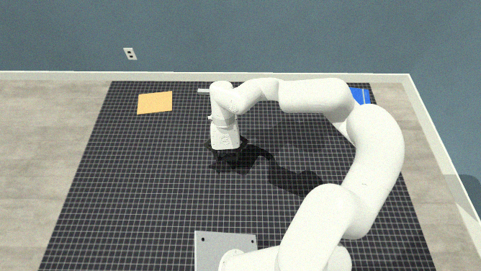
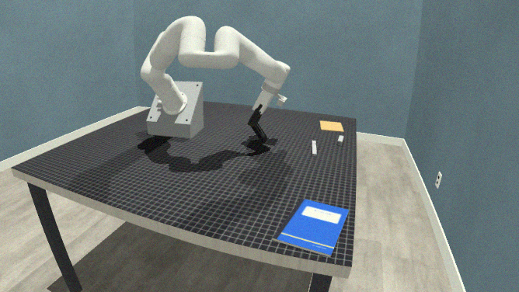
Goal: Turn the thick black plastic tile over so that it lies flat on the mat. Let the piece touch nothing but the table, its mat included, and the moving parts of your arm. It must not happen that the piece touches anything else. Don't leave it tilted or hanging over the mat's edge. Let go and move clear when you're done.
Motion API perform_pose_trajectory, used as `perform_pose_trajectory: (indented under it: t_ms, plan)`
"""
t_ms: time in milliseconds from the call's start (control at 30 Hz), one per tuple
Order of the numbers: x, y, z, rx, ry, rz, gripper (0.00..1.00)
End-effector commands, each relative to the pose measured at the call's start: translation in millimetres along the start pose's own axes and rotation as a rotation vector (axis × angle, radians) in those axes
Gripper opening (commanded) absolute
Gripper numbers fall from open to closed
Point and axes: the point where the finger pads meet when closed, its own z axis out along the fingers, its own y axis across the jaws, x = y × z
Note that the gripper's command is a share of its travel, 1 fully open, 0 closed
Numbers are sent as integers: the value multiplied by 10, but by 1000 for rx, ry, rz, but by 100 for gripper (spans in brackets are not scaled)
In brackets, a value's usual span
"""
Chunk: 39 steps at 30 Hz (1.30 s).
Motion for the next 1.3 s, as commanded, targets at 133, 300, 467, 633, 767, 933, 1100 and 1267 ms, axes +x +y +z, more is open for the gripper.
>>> perform_pose_trajectory:
  t_ms: [133,300,467,633,767,933,1100,1267]
  plan:
    - [39,-8,-68,2,13,-1,79]
    - [106,-8,-144,2,34,-1,79]
    - [131,-8,-166,2,49,-1,79]
    - [196,-8,-223,2,60,-1,79]
    - [204,-8,-229,2,61,-1,79]
    - [281,-8,-279,2,86,-1,79]
    - [311,-8,-297,2,92,-1,79]
    - [366,-8,-323,2,112,-1,79]
